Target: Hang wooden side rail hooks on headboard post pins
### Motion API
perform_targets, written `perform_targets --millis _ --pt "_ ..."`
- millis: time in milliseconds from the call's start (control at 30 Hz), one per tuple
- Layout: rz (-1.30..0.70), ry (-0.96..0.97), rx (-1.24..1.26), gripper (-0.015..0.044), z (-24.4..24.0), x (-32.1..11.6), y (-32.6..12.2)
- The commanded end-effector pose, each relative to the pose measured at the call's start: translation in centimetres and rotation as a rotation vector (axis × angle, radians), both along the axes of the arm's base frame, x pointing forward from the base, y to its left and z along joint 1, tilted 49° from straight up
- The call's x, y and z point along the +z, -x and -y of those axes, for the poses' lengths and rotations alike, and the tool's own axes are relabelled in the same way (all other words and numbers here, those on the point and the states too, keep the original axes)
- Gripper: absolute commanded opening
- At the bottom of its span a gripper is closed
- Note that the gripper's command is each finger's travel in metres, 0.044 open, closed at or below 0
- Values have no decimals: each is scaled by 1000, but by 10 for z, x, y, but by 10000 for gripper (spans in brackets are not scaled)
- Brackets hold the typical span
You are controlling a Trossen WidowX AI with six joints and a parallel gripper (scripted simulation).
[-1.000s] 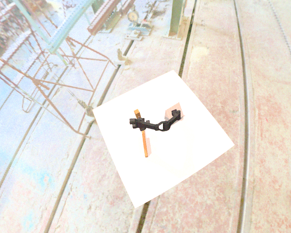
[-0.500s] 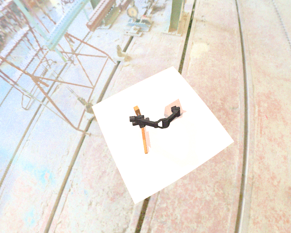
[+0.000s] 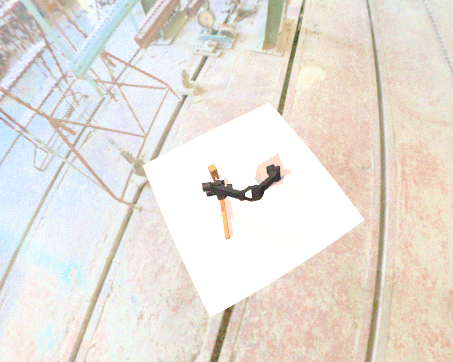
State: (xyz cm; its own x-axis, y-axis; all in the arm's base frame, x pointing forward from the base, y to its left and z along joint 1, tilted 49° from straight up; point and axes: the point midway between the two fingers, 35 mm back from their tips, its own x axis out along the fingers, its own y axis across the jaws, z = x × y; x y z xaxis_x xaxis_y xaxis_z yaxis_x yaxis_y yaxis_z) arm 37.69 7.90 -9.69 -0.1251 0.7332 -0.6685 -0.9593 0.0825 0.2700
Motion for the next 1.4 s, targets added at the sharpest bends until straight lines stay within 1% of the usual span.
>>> perform_targets --millis 0,867,1300,1367 --pt "-11 -3 1 440 -8 -6 4" --pt "-11 -7 2 440 -34 -28 10" --pt "-11 -7 2 99 -34 -28 10" --pt "-11 -7 2 85 -34 -28 10"
